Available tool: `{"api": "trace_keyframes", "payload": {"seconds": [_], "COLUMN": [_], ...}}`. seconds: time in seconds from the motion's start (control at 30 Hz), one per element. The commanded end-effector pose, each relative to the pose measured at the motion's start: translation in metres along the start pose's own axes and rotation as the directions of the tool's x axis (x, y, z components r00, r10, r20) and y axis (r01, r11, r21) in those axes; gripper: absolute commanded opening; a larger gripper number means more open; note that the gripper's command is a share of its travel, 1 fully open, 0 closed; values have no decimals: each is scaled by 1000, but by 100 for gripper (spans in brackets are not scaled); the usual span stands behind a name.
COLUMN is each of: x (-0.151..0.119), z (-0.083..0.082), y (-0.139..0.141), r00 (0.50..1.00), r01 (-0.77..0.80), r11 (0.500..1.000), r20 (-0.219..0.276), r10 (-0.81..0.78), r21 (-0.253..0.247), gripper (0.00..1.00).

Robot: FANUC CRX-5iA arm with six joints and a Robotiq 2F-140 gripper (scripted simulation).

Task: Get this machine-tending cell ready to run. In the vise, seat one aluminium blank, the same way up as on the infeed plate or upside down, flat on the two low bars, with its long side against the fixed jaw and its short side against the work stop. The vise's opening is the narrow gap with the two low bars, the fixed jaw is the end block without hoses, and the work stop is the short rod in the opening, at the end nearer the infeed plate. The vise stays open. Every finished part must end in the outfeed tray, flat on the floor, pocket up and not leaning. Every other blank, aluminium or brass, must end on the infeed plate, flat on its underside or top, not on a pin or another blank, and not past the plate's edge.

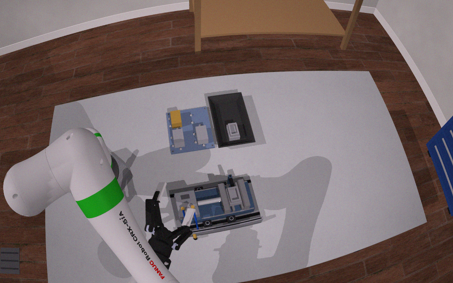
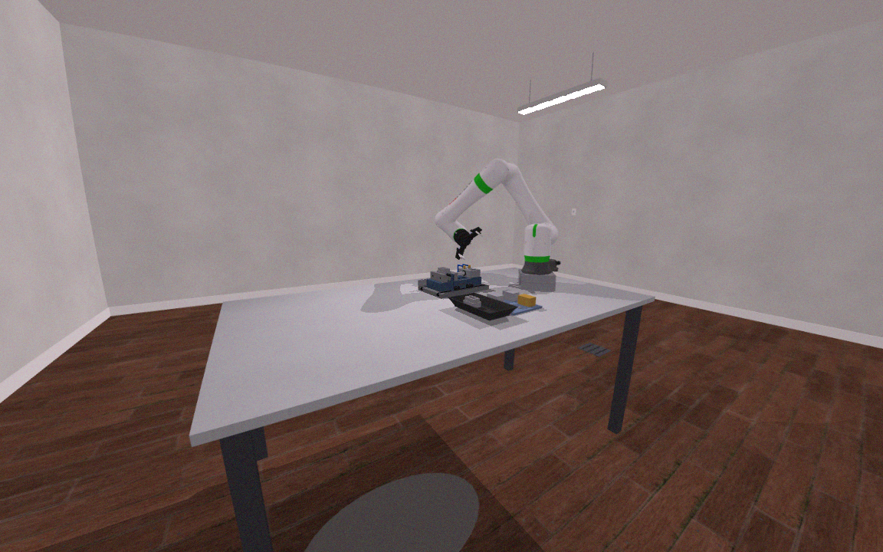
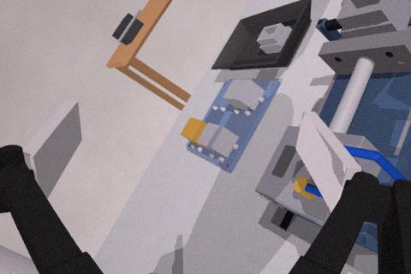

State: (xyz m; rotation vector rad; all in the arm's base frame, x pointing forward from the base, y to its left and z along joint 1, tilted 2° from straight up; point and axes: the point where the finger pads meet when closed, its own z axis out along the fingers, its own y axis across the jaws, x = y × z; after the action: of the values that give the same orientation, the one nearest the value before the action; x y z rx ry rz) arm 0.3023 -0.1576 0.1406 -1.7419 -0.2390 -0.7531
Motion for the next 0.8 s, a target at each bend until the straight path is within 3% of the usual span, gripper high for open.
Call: {"api": "trace_keyframes", "payload": {"seconds": [0.0, 0.6, 0.77], "x": [0, 0, -1], "z": [0, 0, 12], "y": [0, 0, -3], "r00": [1000, 1000, 997], "r01": [0, 1, 49], "r11": [1000, 1000, 999], "r20": [0, 2, 62], "r10": [0, -1, -49], "r21": [0, -1, -12], "gripper": [100, 100, 100]}}
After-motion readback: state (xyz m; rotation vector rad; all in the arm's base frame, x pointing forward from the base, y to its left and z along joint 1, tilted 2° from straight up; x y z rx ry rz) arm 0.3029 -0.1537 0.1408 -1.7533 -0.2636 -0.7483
